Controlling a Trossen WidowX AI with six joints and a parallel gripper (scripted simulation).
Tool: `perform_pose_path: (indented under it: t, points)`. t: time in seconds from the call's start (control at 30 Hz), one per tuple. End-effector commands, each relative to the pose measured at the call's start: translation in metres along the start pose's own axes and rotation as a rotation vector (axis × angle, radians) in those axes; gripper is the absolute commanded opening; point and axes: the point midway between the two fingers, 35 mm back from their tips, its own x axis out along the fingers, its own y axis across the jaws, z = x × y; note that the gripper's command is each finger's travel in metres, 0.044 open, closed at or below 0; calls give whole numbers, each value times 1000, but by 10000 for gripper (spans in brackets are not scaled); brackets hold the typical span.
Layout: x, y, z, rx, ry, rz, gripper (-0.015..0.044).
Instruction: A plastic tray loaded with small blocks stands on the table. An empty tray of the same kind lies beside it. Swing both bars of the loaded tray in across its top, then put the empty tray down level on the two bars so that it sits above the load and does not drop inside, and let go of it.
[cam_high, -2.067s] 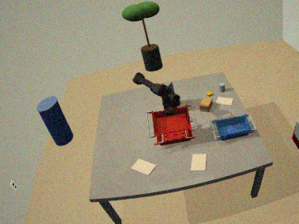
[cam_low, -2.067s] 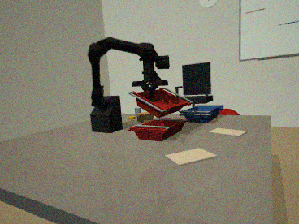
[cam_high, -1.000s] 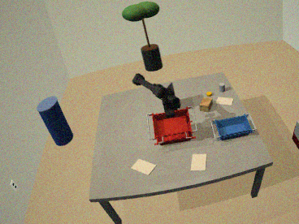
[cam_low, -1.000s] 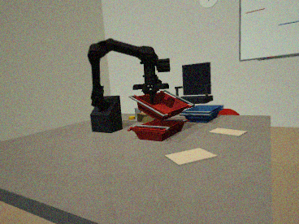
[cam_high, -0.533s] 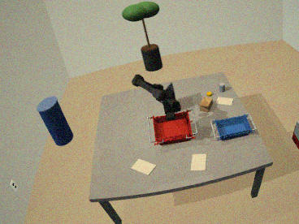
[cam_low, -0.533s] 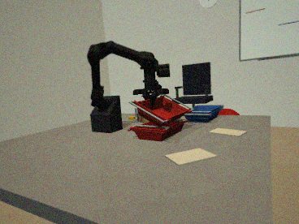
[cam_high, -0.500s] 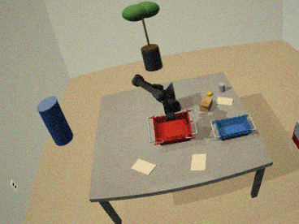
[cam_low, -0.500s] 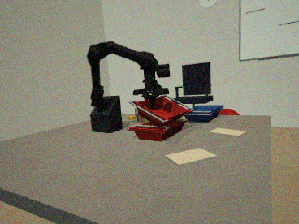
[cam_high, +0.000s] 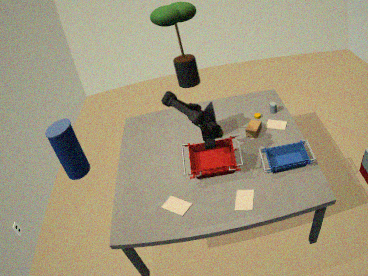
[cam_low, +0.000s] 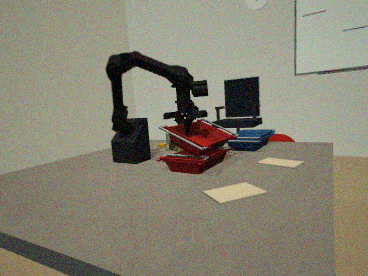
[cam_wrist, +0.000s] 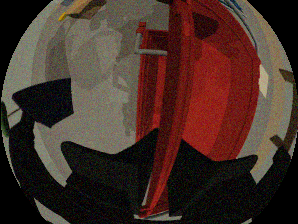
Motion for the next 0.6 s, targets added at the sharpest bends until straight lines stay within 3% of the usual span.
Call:
perform_pose_path:
  t: [0.0,0.57]
  points:
    - [5,6,-1,0,-2,6,0]
    - [13,12,0,-1,-2,6,0]
